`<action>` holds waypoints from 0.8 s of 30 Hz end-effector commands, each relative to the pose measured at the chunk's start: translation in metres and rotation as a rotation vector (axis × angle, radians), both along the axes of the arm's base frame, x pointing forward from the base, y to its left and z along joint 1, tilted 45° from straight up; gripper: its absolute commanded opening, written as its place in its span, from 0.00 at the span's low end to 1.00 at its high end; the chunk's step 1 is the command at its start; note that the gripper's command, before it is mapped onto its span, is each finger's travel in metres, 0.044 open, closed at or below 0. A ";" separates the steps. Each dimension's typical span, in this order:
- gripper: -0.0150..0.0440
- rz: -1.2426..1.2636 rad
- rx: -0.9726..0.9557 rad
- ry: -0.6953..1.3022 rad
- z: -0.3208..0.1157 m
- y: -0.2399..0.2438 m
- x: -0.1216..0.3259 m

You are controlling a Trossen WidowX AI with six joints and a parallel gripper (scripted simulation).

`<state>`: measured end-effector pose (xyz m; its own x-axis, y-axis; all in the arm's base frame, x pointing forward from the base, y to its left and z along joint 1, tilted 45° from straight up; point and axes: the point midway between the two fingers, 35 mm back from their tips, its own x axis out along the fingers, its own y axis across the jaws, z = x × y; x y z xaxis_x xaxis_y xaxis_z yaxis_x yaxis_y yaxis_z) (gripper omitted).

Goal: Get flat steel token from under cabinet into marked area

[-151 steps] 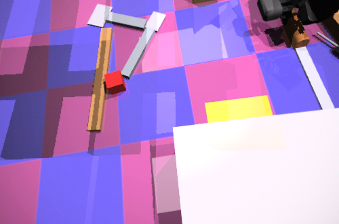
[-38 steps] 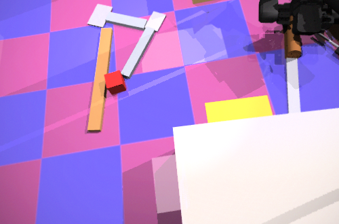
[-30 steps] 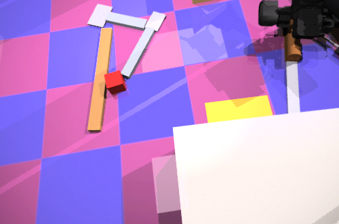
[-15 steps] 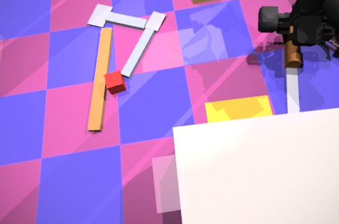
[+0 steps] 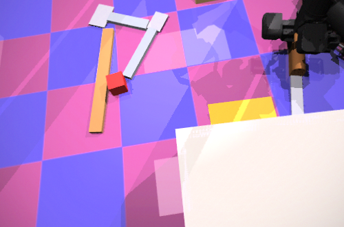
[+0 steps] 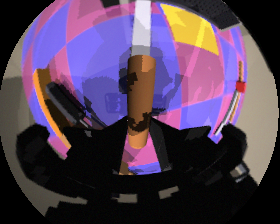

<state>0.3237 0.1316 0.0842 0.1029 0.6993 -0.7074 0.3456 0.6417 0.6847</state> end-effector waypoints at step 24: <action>0.25 0.000 0.000 -0.004 -0.006 -0.012 0.033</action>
<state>0.3510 0.1220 0.0791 0.1039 0.6987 -0.7079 0.3456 0.6420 0.6844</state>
